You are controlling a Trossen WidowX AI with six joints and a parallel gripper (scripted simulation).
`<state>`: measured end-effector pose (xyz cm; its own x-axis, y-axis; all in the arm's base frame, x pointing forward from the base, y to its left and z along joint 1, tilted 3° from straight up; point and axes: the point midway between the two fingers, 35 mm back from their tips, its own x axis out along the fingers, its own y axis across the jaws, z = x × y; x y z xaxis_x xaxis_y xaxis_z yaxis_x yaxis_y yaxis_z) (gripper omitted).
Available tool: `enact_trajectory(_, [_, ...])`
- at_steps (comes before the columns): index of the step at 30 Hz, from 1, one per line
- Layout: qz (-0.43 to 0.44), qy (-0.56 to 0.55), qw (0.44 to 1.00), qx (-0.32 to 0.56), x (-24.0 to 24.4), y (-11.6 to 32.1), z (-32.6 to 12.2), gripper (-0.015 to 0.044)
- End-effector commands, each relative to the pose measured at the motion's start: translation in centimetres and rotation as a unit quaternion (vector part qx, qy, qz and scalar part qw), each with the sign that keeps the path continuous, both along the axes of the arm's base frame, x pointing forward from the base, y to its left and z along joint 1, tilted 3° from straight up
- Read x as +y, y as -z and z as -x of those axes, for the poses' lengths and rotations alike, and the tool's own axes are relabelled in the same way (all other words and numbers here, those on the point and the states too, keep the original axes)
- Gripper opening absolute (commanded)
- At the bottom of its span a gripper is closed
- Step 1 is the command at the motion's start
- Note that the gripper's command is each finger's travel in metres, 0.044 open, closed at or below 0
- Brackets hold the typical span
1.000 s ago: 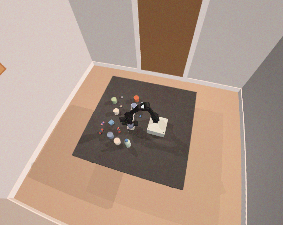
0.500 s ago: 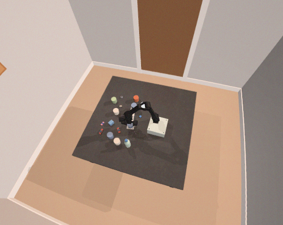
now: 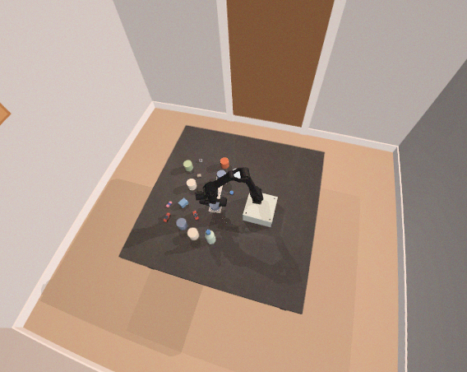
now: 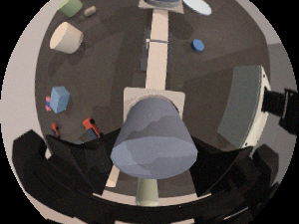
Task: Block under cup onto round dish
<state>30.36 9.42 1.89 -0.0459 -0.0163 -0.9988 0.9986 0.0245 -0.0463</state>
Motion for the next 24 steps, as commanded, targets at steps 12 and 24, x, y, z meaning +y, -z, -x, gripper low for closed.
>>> enact_trajectory(12, [-0.005,0.001,1.000,-0.010,0.4,-2.5,-0.6,0.0000])
enact_trajectory(24, [-0.005,0.001,1.000,-0.010,0.4,-4.0,-0.6,0.0000])
